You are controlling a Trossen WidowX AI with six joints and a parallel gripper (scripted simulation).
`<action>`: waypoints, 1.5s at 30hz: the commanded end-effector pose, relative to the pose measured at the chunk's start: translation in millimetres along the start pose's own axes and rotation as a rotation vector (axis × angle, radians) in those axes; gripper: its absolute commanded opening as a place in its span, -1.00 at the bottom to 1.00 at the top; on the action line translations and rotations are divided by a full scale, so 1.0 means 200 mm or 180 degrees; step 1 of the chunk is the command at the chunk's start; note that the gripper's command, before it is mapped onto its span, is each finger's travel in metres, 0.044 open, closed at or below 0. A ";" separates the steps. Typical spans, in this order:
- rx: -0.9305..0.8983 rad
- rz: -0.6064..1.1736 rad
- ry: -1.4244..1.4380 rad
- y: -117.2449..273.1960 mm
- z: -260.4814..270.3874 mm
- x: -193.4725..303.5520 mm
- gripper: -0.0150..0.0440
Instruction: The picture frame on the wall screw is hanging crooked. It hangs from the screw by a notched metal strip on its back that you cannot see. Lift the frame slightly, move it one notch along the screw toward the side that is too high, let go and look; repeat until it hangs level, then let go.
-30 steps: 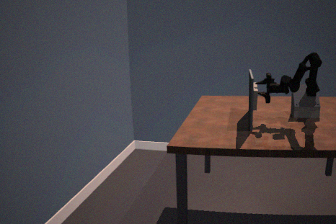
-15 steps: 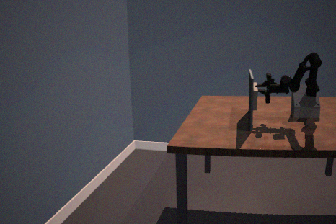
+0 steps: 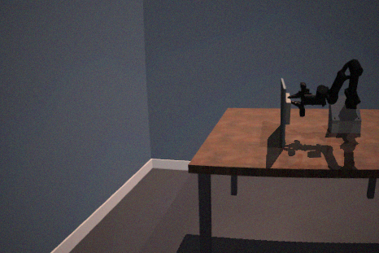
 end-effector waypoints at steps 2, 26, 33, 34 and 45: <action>0.0009 0.0007 -0.0009 0.00 0.00 0.00 -0.49; 0.0009 0.0008 -0.0008 0.00 0.04 0.00 -0.49; 0.0009 0.0008 -0.0008 0.00 0.05 0.00 -0.49; 0.0009 0.0008 -0.0008 0.00 0.06 0.00 -0.49; 0.0009 0.0008 -0.0008 0.00 0.07 0.01 -0.49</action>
Point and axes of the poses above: the point midway between the two fingers, 35 mm back from their tips, its own y axis back along the fingers, its own z axis across the jaws, x = y × z, the point moved 9 cm from there along y, back along the fingers, and after that the axes turned 6 degrees about -y, right-handed, at the moved point
